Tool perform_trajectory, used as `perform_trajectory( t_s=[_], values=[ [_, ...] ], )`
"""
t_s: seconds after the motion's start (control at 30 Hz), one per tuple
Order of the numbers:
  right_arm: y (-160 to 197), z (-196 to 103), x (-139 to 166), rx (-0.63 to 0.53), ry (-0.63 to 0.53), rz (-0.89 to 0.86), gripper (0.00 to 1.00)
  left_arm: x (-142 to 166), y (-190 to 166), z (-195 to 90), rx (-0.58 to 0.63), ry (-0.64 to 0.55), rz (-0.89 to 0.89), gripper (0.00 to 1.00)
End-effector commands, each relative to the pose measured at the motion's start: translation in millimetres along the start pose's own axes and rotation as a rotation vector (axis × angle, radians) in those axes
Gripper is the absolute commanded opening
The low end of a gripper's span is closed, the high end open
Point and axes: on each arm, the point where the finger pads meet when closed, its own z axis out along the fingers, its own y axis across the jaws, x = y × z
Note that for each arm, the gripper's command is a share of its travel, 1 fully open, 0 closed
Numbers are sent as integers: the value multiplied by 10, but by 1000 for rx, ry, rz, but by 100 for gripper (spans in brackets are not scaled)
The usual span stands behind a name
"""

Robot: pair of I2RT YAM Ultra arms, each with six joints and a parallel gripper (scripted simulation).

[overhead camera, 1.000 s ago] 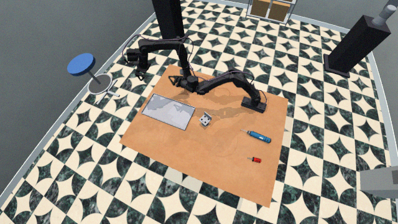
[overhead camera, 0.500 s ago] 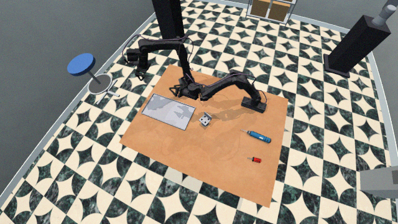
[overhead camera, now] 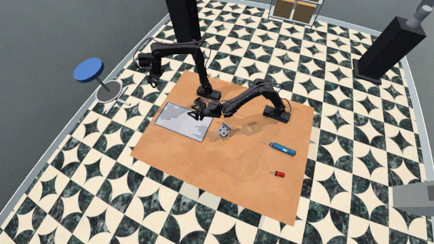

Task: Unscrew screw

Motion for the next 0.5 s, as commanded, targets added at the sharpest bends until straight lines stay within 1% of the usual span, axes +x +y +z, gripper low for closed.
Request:
perform_trajectory(
  t_s=[0.0,0.03,0.13,0.2,0.23,0.3,0.33,0.37,0.47],
  values=[
    [6,-41,-18,-7,-15,1,100,85,472,-315,-102,67,-133,65],
    [6,-41,-18,-7,-15,1,100,23,614,-363,-127,62,-148,65],
    [6,-41,-18,-7,-15,1,100,231,836,-530,-173,123,-239,65],
    [6,-41,-18,-7,-15,1,100,231,836,-530,-173,123,-239,65],
    [6,-41,-18,-7,-15,1,100,186,739,-469,-154,118,-235,65],
    [6,-41,-18,-7,-15,1,100,186,739,-469,-154,118,-235,65],
    [6,-41,-18,-7,-15,1,100,387,682,-551,-148,157,-285,65],
    [6,-41,-18,-7,-15,1,100,542,829,-698,-198,189,-325,65],
    [6,-41,-18,-7,-15,1,100,739,971,-931,-257,237,-420,65]
  ],
)
